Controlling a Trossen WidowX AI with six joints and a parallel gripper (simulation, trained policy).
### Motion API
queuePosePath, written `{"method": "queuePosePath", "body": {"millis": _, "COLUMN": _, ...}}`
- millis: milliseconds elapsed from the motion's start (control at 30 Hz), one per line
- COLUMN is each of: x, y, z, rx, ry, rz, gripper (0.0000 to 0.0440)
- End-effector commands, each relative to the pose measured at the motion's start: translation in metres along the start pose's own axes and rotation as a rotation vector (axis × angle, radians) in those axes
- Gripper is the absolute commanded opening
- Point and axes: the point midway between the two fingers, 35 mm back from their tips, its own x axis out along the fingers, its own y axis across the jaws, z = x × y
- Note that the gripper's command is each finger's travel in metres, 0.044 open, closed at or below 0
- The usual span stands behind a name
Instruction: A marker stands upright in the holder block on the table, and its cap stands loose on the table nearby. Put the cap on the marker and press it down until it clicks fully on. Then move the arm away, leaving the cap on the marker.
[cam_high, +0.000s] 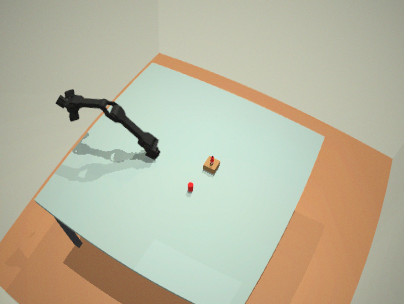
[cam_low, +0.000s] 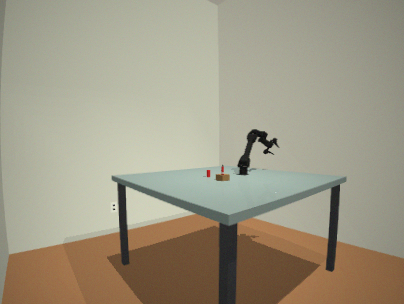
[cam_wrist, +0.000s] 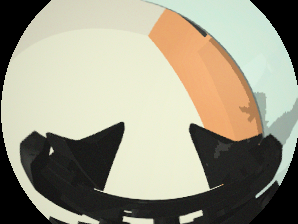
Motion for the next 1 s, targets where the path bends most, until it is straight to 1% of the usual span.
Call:
{"method": "queuePosePath", "body": {"millis": 0, "x": -0.002, "y": 0.000, "z": -0.002, "rx": -0.001, "ry": 0.007, "rz": 0.000, "gripper": 0.0374}}
{"method": "queuePosePath", "body": {"millis": 200, "x": -0.018, "y": -0.008, "z": -0.016, "rx": -0.017, "ry": 0.054, "rz": -0.004, "gripper": 0.0219}}
{"method": "queuePosePath", "body": {"millis": 233, "x": -0.021, "y": -0.010, "z": -0.019, "rx": -0.020, "ry": 0.063, "rz": -0.004, "gripper": 0.0200}}
{"method": "queuePosePath", "body": {"millis": 267, "x": -0.024, "y": -0.012, "z": -0.021, "rx": -0.024, "ry": 0.070, "rz": -0.005, "gripper": 0.0193}}
{"method": "queuePosePath", "body": {"millis": 967, "x": -0.086, "y": -0.040, "z": -0.056, "rx": -0.081, "ry": 0.216, "rz": -0.031, "gripper": 0.0232}}
